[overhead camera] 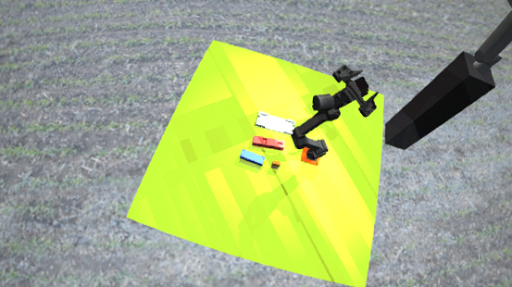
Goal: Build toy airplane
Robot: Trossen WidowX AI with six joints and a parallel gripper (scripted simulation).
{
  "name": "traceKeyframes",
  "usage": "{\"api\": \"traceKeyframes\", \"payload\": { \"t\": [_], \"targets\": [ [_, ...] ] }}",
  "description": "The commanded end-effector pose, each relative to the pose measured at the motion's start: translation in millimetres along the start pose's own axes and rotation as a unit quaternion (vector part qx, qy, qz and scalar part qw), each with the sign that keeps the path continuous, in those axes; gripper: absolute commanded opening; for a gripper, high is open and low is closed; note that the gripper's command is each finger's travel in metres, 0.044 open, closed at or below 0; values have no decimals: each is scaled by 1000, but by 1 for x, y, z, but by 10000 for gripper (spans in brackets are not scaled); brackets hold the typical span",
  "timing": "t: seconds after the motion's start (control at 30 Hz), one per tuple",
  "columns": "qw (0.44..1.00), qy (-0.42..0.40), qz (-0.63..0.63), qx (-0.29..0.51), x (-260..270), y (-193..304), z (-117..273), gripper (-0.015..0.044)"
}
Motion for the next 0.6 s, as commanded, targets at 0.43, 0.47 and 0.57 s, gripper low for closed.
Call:
{"api": "traceKeyframes", "payload": {
  "t": [0.43, 0.47, 0.57],
  "targets": [
    [938, -93, -266, -204, 51, -99, 8, 440],
    [925, -104, -289, -223, 53, -110, 11, 440],
    [877, -140, -361, -283, 56, -144, 24, 440]
  ]
}}
Point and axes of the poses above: the point midway between the two fingers, 35 mm back from their tips, its own z axis back along the fingers, its own x axis across the jaws, y = z × x, the point moved 6 cm from there along z, back along the fingers, and after that the axes turned 6 degrees about -z, right-handed, at the moved point
